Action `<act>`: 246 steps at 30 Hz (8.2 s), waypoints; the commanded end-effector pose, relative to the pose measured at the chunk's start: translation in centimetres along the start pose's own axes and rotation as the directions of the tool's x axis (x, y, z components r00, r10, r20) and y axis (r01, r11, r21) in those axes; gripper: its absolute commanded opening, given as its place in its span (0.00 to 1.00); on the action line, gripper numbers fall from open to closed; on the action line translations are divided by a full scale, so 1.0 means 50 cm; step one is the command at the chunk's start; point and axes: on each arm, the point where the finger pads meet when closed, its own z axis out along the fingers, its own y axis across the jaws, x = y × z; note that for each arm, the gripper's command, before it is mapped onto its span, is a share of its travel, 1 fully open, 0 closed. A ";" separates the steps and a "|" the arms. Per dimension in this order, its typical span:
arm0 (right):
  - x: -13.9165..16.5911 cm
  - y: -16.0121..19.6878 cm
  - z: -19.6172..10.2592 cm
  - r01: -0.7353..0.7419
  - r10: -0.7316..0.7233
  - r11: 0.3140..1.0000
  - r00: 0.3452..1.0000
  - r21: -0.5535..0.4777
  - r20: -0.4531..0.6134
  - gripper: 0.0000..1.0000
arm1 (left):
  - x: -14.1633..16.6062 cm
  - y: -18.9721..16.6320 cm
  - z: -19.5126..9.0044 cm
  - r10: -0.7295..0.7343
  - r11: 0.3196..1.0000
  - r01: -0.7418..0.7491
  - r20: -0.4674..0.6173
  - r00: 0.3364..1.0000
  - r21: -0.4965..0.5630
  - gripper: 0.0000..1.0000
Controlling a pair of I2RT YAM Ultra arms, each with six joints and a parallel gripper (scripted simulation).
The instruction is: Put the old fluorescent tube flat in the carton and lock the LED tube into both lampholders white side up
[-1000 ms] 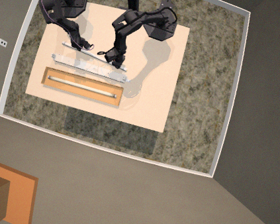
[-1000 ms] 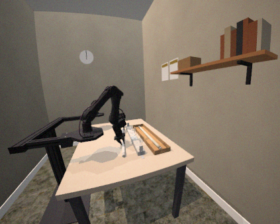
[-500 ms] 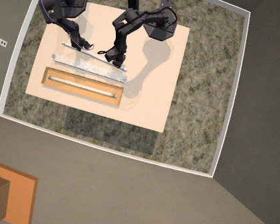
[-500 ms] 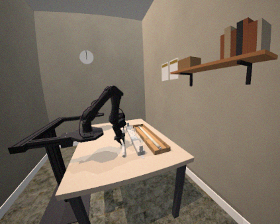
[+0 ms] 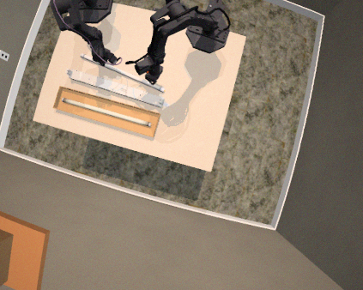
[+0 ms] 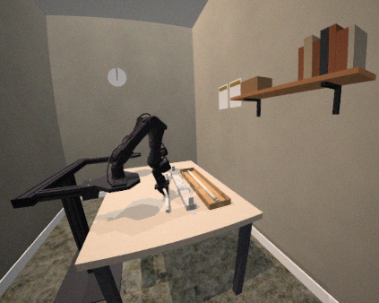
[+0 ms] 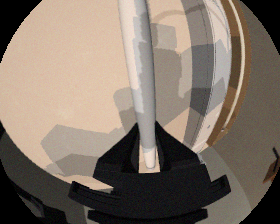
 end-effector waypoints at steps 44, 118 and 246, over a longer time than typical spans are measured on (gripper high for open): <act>-0.005 -0.019 -0.013 -0.006 0.006 1.000 1.000 0.031 0.004 0.11 | -0.025 0.031 0.003 0.021 0.875 -0.028 0.020 1.000 0.484 0.49; 0.008 0.010 -0.041 0.001 -0.001 1.000 1.000 -0.010 -0.021 0.49 | -0.030 0.038 0.087 -0.016 0.910 -0.001 0.036 0.999 0.415 0.11; -0.029 -0.047 -0.020 0.003 0.008 0.972 0.999 -0.233 0.045 0.11 | -0.027 0.051 0.067 -0.013 0.913 -0.003 0.038 0.999 0.408 0.11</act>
